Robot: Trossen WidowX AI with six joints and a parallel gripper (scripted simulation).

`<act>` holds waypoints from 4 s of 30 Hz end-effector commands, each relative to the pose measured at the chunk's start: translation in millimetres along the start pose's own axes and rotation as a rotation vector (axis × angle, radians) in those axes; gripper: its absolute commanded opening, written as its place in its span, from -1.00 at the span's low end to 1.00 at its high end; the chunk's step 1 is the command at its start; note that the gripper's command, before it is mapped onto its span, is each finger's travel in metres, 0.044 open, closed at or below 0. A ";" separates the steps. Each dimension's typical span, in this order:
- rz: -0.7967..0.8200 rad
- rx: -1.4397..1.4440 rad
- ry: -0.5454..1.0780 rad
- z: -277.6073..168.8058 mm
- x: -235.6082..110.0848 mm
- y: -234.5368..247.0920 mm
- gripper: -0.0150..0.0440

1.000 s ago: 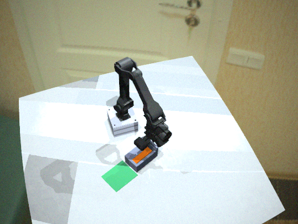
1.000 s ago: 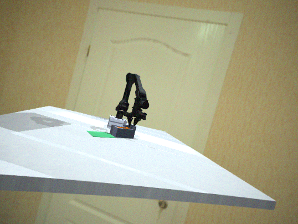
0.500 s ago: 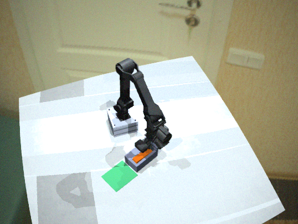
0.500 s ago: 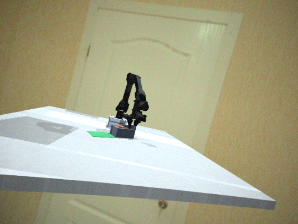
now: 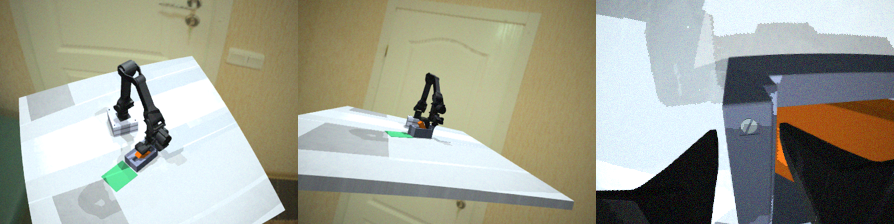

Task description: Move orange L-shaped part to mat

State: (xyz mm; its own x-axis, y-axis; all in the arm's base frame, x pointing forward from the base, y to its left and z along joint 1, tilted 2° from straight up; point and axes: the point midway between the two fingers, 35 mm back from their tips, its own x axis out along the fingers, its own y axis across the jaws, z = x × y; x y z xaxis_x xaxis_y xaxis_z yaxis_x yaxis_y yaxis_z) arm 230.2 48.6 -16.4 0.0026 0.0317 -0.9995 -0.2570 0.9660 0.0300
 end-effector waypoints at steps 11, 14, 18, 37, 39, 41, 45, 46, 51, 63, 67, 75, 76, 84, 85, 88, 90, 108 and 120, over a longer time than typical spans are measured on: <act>0.002 0.000 0.001 -0.4 1.2 0.4 0.12; 0.000 0.001 0.002 -0.5 -1.6 3.0 0.12; -0.003 0.004 0.004 -1.1 -9.3 10.1 0.12; -0.003 0.007 -0.011 2.6 -106.3 0.8 0.12; -0.003 0.007 -0.011 2.6 -106.3 0.8 0.12; -0.003 0.007 -0.011 2.6 -106.3 0.8 0.12; -0.003 0.007 -0.011 2.6 -106.3 0.8 0.12; -0.003 0.007 -0.011 2.6 -106.3 0.8 0.12; -0.003 0.007 -0.011 2.6 -106.3 0.8 0.12; -0.003 0.119 -0.011 3.9 -106.6 -4.4 0.39; -0.005 0.501 -0.009 7.5 -107.4 -22.7 0.46; -0.011 1.412 -0.007 10.3 -108.7 -68.7 0.46; -0.012 1.502 -0.008 10.1 -108.8 -73.4 0.46; -0.012 1.575 -0.008 9.9 -108.9 -77.2 0.46; -0.012 1.575 -0.008 9.9 -108.9 -77.2 0.46; -0.012 1.575 -0.008 10.2 -102.1 -77.4 0.46; -0.012 1.575 -0.008 10.3 -92.7 -77.6 0.46; -0.012 1.575 -0.007 10.7 -60.9 -78.1 0.46; -0.012 1.575 -0.007 10.3 -41.4 -78.3 0.46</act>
State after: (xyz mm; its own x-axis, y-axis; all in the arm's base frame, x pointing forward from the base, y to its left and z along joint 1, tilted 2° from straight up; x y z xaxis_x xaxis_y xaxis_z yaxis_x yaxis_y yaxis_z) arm 261.3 -25.5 28.6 0.0065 0.0219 -0.9997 0.9666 0.2558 0.0119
